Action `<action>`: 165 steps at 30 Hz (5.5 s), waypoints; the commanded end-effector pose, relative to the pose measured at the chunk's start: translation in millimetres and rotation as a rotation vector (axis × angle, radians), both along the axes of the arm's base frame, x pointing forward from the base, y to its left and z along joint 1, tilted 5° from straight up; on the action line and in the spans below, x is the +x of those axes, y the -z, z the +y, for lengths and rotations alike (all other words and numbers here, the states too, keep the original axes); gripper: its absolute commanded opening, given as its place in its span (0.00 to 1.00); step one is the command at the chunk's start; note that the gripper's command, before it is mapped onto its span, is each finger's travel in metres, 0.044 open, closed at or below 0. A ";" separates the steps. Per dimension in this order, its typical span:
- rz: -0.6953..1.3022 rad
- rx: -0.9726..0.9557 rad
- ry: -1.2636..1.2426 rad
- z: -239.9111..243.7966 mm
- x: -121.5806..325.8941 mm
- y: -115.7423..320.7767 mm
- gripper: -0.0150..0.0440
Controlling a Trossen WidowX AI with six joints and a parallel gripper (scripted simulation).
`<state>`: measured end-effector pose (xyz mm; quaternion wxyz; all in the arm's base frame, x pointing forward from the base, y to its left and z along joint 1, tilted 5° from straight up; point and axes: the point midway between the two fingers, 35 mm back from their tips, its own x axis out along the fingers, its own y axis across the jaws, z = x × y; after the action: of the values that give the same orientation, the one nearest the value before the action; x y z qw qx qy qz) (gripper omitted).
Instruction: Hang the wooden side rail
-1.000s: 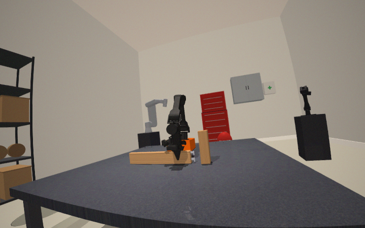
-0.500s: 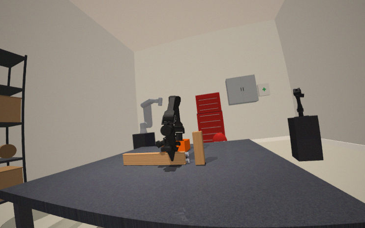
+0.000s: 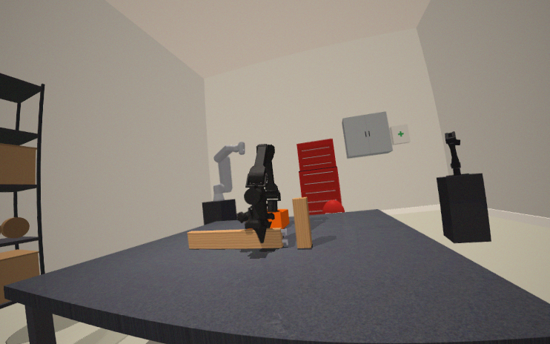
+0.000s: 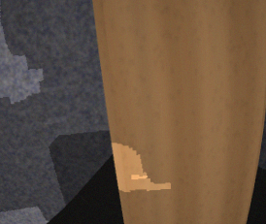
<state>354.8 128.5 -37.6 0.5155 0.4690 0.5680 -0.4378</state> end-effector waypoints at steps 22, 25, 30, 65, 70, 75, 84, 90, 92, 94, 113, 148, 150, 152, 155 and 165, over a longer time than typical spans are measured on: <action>-0.017 0.000 -0.010 -0.3 -0.2 -3.5 0.25; -0.017 0.000 -0.010 -0.4 -0.2 -4.0 0.25; -0.017 0.000 -0.010 -0.4 -0.2 -4.8 0.25; -0.017 0.000 -0.010 -0.9 -0.1 -10.7 0.25; -0.017 0.000 -0.010 -1.0 0.0 -11.5 0.25; -0.017 0.000 -0.010 -1.0 0.0 -12.3 0.25; -0.017 0.000 -0.010 -1.2 0.0 -13.8 0.25; -0.017 0.000 -0.010 -1.2 0.0 -14.8 0.25; -0.017 0.000 -0.010 -1.3 0.0 -15.2 0.25; -0.017 0.000 -0.010 -1.3 0.0 -15.5 0.25; -0.017 0.000 -0.010 -1.5 0.1 -18.7 0.25; -0.017 0.000 -0.010 -2.0 0.2 -24.5 0.25; -0.017 0.000 -0.010 -2.0 0.2 -24.8 0.25; -0.017 0.000 -0.010 -2.1 0.2 -25.1 0.25; -0.017 0.000 -0.010 -2.1 0.2 -25.6 0.25; -0.017 0.000 -0.010 -2.2 0.2 -27.3 0.25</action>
<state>350.8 126.3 -16.3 0.5169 0.4673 0.5705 -0.4347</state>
